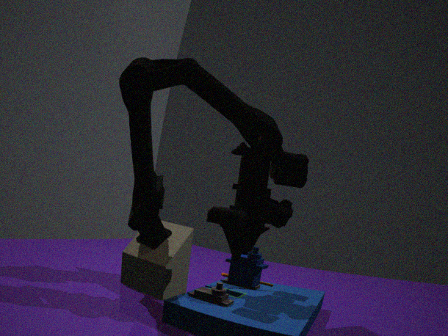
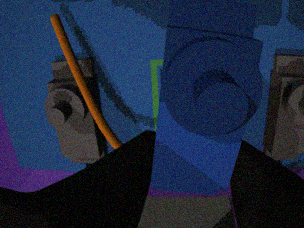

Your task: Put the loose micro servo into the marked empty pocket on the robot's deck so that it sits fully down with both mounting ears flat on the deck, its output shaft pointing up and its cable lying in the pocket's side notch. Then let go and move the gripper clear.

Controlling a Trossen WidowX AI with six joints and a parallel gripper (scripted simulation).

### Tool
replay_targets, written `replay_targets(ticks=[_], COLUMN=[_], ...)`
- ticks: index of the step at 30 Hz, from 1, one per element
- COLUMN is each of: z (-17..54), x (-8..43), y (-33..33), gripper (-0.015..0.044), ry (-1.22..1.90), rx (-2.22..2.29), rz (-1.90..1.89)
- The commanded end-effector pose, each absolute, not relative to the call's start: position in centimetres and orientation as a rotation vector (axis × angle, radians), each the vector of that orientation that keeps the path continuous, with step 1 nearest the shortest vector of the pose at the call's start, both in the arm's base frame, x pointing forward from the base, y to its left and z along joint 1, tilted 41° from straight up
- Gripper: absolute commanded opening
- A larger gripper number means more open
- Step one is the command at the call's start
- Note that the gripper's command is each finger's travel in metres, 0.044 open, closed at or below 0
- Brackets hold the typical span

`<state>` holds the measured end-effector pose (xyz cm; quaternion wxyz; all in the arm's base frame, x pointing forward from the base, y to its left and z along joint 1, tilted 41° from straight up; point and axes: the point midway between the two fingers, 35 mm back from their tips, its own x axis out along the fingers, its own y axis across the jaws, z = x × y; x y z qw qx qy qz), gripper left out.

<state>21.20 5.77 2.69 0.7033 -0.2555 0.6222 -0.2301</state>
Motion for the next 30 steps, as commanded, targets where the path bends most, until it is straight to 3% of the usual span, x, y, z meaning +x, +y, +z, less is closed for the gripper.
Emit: replay_targets(ticks=[1,30], z=[2.7,1.7], x=[19.7,18.3], y=[5.5,4.4], gripper=[0.0,0.0], ry=[1.387,1.431], rx=[-0.568,-0.684], rz=[-0.511,-0.413])
